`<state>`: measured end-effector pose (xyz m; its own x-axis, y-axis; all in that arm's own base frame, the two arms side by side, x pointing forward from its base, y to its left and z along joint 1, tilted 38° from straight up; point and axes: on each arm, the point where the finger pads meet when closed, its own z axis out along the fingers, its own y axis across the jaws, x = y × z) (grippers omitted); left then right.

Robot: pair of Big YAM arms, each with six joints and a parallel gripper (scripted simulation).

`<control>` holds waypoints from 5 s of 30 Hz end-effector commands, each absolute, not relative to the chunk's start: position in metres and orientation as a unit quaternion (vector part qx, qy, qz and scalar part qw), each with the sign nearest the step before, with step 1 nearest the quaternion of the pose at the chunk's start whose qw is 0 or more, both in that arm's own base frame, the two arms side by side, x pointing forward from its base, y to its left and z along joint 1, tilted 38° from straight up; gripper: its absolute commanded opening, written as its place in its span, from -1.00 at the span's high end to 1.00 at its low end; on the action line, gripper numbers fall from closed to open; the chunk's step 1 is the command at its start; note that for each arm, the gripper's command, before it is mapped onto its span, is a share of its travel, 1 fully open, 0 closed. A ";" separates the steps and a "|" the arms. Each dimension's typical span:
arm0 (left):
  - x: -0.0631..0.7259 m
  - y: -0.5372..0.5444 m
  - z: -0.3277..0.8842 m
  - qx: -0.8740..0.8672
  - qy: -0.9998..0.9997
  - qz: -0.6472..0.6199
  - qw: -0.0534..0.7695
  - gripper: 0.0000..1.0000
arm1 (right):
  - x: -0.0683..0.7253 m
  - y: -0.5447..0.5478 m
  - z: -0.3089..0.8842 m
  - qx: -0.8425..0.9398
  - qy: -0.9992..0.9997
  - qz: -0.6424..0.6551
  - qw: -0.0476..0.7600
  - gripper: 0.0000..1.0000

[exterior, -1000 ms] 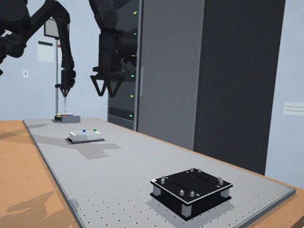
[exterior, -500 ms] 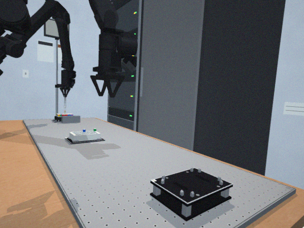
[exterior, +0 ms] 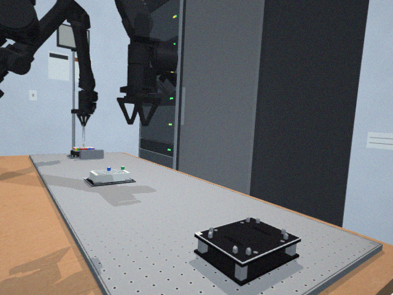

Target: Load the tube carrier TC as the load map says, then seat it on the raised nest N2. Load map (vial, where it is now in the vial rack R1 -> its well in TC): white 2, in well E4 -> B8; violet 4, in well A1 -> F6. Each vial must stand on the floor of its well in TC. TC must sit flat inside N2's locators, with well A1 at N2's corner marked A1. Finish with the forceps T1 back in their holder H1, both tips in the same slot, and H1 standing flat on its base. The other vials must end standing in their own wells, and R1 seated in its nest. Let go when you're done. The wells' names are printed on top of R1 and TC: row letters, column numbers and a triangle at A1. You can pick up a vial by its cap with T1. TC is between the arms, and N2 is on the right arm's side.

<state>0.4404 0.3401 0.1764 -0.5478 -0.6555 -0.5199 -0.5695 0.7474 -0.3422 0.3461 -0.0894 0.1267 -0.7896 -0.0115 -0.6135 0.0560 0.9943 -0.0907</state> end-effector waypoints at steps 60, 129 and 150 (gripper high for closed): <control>0.447 0.242 0.183 -0.341 0.870 -0.060 0.351 0.82 | 0.351 -0.091 0.136 0.013 0.942 -0.055 0.332 -1.00; 0.445 0.142 0.167 -0.342 0.869 -0.065 0.351 0.82 | 0.351 -0.091 0.136 0.013 0.942 -0.055 0.332 -1.00; 0.446 0.114 0.164 -0.342 0.869 -0.066 0.352 0.82 | 0.351 -0.091 0.136 0.013 0.942 -0.055 0.332 -1.00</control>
